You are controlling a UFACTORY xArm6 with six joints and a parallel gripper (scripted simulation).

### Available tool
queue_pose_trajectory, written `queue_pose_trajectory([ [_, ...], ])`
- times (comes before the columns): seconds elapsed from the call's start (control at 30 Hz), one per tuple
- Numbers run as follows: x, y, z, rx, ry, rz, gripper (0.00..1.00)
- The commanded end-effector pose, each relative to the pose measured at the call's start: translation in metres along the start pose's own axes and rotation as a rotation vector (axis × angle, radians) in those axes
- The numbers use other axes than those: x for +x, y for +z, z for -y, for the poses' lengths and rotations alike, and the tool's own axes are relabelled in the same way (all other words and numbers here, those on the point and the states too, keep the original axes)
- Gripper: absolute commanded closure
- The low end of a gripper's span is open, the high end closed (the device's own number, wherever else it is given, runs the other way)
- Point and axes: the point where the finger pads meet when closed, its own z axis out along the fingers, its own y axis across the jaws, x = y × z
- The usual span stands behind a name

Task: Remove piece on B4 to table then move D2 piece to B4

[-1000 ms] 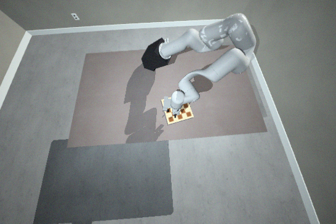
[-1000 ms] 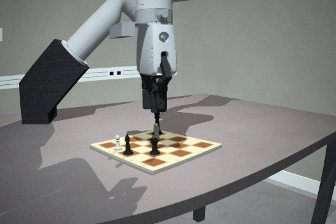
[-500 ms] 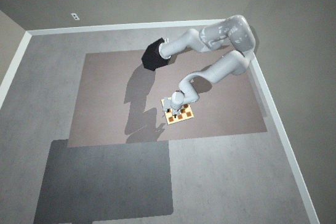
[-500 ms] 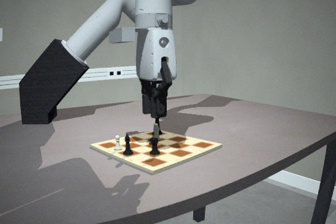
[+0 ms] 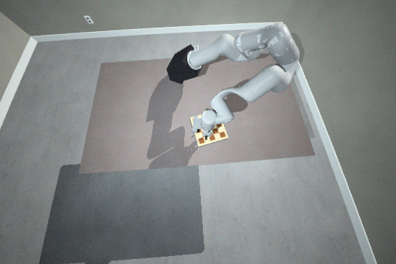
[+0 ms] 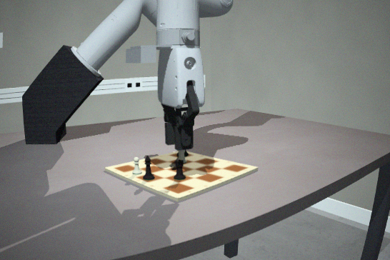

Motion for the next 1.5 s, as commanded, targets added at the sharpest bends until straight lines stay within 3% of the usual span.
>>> queue_pose_trajectory([
  [0.0,0.0,0.008,0.001,0.003,-0.001,0.0,0.61],
  [0.5,0.001,0.019,0.001,0.003,-0.001,0.0,0.61],
  [1.47,0.001,0.019,0.001,0.003,-0.001,0.0,0.61],
])
